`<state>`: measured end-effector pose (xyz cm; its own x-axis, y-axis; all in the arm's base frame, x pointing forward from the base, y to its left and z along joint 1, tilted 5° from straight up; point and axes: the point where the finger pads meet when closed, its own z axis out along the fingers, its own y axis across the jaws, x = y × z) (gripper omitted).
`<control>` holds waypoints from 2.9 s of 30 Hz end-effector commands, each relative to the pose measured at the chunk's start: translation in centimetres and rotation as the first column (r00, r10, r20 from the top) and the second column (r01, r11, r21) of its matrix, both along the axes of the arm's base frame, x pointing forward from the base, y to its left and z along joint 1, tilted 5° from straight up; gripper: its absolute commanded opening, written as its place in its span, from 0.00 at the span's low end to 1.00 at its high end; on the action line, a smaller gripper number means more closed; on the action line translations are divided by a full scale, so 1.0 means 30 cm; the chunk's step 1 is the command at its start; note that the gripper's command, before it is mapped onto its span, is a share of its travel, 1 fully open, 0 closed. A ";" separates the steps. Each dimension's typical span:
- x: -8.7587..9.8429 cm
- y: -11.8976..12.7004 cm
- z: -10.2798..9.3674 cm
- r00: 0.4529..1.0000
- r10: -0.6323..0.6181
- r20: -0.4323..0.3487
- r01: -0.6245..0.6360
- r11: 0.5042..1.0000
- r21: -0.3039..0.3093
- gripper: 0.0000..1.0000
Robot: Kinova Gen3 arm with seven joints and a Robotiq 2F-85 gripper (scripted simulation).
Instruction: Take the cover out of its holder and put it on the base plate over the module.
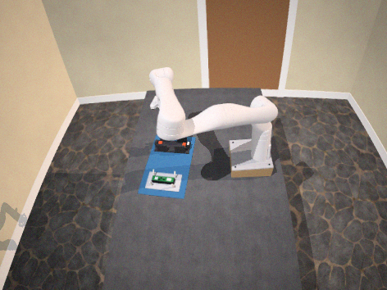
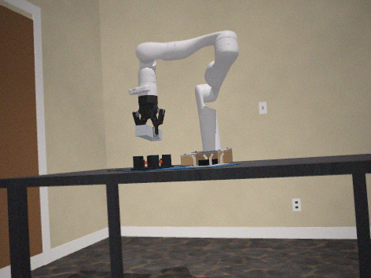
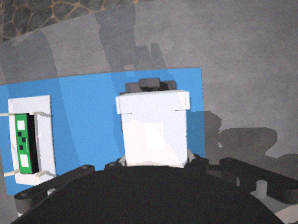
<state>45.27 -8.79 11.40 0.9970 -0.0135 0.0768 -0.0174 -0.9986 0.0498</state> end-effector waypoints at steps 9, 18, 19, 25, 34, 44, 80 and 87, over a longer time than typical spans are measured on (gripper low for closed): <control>0.006 0.192 -0.049 1.000 -0.017 -0.003 0.017 1.000 0.015 0.00; 0.008 0.213 -0.051 1.000 -0.012 -0.002 0.012 1.000 0.009 0.00; 0.008 0.232 -0.056 1.000 -0.013 -0.002 0.013 1.000 0.010 0.00; 0.011 0.348 -0.088 1.000 -0.016 -0.003 0.017 1.000 0.014 0.00; 0.011 0.371 -0.091 1.000 -0.014 -0.002 0.014 1.000 0.012 0.00; 0.015 0.544 -0.139 1.000 -0.017 -0.003 0.017 1.000 0.015 0.00; 0.022 0.828 -0.222 1.000 -0.017 -0.003 0.017 1.000 0.016 0.00; 0.022 0.816 -0.216 1.000 -0.014 -0.004 0.014 1.000 0.014 0.00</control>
